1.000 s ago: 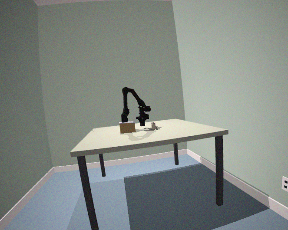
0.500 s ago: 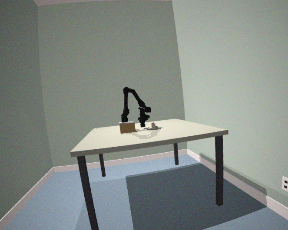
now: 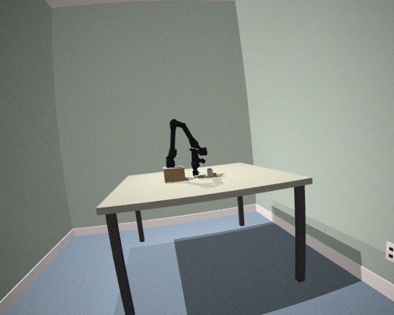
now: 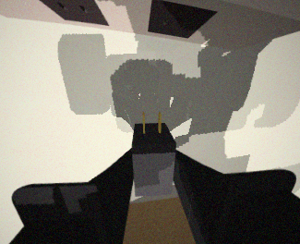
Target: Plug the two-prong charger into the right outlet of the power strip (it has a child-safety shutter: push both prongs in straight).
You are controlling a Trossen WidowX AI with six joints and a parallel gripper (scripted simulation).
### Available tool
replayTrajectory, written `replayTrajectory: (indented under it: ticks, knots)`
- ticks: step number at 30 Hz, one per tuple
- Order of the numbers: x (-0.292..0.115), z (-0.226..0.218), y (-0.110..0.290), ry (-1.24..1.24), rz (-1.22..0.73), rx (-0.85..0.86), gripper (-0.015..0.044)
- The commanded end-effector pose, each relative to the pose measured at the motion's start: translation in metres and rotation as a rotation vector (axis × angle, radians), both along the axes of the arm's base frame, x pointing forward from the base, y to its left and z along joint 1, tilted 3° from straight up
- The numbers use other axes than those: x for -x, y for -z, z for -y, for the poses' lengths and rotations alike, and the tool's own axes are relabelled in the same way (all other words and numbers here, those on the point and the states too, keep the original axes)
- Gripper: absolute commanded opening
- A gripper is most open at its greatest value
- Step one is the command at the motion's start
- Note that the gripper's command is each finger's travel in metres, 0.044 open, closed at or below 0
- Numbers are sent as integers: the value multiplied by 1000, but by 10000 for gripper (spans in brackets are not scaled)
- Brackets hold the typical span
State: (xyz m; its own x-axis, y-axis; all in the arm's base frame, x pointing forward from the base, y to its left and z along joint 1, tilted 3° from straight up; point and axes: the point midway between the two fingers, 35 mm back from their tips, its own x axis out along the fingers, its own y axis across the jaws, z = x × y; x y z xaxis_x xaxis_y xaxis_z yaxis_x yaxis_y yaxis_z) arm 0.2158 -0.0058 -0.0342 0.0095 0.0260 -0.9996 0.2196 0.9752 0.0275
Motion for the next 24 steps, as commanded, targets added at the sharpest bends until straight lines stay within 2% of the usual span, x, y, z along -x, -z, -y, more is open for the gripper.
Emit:
replayTrajectory:
  ticks: [1,24]
  knots:
    - [0,2,1,48,0,-7,0]
    - [-26,13,0,85,1,-9,0]
